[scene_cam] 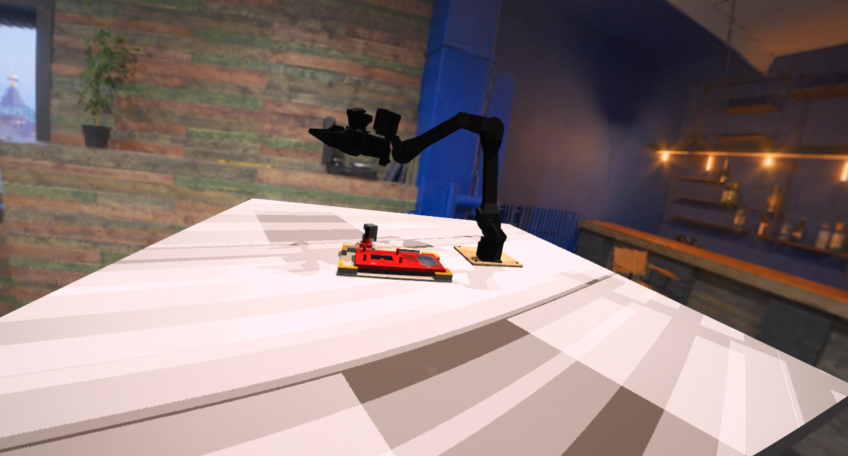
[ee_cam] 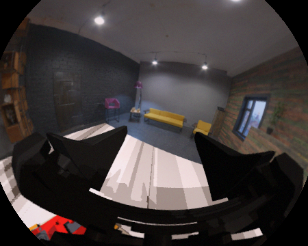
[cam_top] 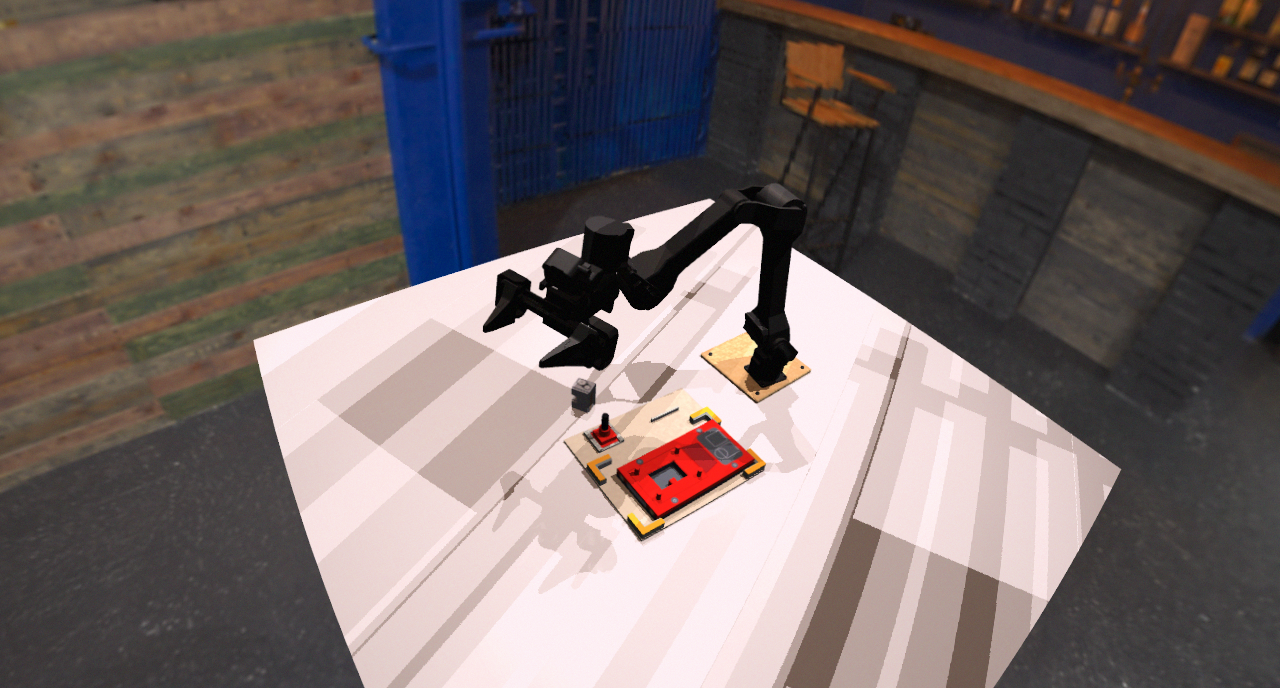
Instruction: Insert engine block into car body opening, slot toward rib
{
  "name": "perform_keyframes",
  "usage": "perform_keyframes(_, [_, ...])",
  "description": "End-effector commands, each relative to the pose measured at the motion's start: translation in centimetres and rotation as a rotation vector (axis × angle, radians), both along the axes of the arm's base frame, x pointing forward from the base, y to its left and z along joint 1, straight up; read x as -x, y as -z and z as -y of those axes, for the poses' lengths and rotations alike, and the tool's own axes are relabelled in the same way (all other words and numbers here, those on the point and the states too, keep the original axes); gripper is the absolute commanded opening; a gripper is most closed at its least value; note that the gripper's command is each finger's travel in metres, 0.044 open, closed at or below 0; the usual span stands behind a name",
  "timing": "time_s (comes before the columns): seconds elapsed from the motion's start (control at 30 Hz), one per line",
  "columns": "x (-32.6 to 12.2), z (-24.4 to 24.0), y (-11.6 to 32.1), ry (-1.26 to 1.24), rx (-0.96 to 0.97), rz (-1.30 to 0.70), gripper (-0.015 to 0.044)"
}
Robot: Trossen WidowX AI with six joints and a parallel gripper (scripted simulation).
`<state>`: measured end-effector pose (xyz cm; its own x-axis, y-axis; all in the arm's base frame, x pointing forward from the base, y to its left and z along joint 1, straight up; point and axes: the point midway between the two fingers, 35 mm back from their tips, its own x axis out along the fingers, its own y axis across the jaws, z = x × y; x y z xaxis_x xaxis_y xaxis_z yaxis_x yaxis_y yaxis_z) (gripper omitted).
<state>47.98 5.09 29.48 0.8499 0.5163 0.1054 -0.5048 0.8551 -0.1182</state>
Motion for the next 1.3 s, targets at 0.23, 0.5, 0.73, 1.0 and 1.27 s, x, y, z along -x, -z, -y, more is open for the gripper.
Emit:
perform_keyframes(0.23, [-1.7,1.4,2.1,0.066,-0.225,-0.285,0.044])
perform_keyframes(0.5, [-2.4,2.5,3.8,0.137,-0.398,-0.489,0.044])
perform_keyframes(0.73, [-2.5,3.5,5.2,0.222,-0.541,-0.652,0.044])
perform_keyframes(1.0, [-2.3,4.5,6.6,0.329,-0.694,-0.815,0.044])
perform_keyframes(1.27, [-1.8,5.5,8.3,0.456,-0.873,-0.982,0.044])
